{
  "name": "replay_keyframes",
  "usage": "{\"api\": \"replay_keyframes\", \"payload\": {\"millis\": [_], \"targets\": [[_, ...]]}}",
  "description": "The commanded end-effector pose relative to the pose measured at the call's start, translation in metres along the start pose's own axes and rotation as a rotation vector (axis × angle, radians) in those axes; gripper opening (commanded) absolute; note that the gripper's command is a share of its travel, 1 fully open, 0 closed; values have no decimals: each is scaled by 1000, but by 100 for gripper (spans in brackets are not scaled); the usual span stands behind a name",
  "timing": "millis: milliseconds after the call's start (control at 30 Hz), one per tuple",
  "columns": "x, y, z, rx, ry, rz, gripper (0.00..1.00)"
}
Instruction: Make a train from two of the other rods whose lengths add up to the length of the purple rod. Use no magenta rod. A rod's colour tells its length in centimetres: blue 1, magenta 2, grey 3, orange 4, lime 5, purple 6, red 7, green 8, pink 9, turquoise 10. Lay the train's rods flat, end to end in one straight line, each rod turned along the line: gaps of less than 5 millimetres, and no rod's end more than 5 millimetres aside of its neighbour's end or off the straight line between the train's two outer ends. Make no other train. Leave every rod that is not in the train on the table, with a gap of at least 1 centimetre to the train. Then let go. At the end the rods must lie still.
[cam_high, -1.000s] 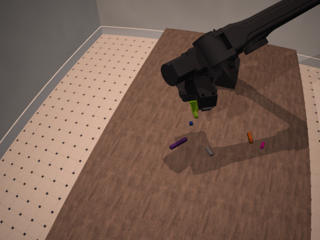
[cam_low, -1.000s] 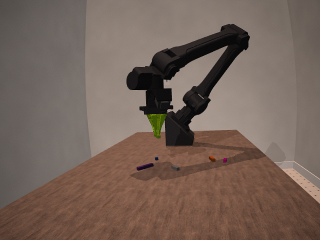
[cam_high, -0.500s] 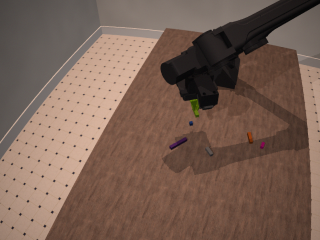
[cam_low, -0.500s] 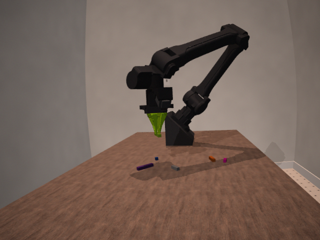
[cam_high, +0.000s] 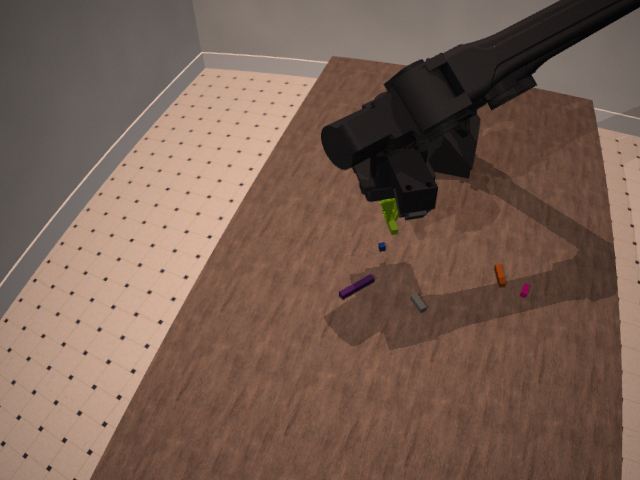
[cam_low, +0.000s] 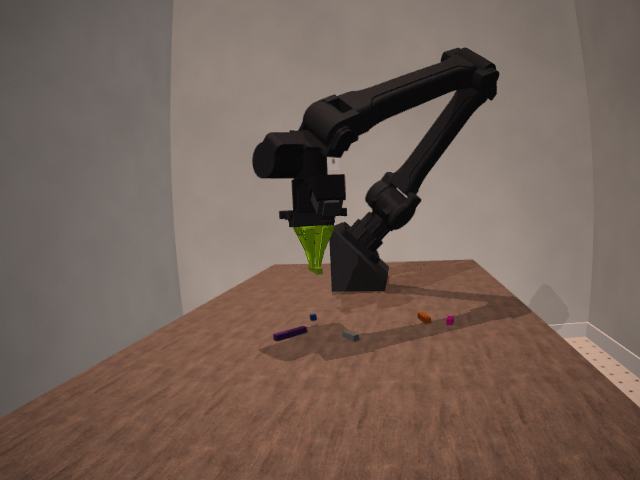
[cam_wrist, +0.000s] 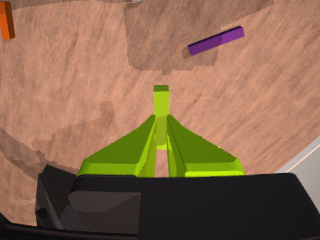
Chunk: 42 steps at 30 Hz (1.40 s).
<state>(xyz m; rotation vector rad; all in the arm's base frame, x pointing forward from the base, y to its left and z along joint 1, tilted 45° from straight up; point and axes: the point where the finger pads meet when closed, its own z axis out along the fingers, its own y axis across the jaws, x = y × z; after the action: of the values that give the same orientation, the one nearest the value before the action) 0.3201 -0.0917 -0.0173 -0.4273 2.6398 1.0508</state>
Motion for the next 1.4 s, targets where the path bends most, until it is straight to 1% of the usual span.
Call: {"api": "replay_keyframes", "payload": {"millis": [0, 67, 133, 200, 367, 433, 767, 933, 1000, 1167, 1367], "targets": [[-16, -10, -10, 17, -9, -34, 5], [-16, -9, -7, 15, -6, -34, 5], [-13, -8, -1, 16, -6, -20, 5], [-3, -1, 9, -3, 2, 2, 5], [-2, -1, 23, -4, 1, 2, 5], [-2, -1, 23, -4, 1, 2, 5], [0, 0, 67, -5, 2, 3, 5], [1, 0, 83, -5, 3, 3, 5], [1, 0, 83, -5, 3, 3, 5], [2, 0, 91, -5, 4, 3, 5], [2, 0, 92, -5, 4, 3, 5]]}}
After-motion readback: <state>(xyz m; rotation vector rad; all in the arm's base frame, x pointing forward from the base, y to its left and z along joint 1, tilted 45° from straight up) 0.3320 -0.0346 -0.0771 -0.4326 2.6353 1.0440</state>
